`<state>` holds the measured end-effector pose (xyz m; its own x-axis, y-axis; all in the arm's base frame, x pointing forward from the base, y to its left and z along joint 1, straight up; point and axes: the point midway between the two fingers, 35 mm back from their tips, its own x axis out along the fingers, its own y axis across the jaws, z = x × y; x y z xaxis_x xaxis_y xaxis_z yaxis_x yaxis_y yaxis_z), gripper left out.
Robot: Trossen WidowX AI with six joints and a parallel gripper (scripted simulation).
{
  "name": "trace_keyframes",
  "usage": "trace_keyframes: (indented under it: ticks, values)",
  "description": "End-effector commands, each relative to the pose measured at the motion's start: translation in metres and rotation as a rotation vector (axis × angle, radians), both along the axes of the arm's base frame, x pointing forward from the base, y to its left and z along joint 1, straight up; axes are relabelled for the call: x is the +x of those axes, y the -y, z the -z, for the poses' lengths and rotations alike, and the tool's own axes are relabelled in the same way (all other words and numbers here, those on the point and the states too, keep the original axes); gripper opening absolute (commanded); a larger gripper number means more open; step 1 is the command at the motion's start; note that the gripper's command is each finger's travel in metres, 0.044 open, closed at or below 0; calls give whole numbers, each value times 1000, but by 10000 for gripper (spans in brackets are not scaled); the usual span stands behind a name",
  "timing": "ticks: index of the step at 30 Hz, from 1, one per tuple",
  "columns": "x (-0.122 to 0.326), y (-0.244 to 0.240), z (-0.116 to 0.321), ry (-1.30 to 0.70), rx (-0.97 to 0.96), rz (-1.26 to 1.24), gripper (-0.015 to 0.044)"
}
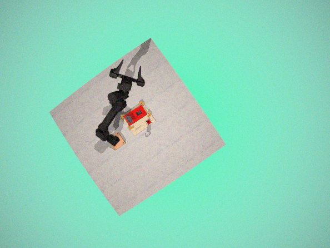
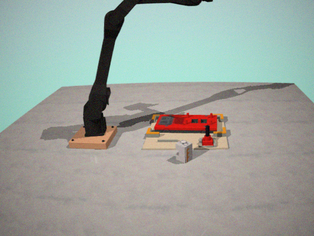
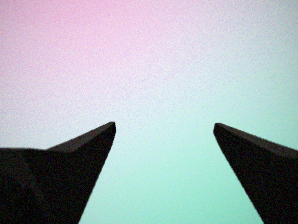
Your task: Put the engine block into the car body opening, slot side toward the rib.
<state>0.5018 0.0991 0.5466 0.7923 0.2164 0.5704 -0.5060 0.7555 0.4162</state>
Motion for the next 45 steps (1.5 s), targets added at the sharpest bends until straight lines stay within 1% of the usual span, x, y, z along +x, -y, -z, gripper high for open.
trace_keyframes:
  ticks: [1,12,22,33,45]
  values:
    - [12,14,18,-68,-68,72,440]
    - [36,75,76,-303,-258,272,440]
    - [42,122,133,-522,-492,399,440]
    - [26,175,196,-776,-762,473,440]
    - [-15,223,268,-1069,-1053,417,440]
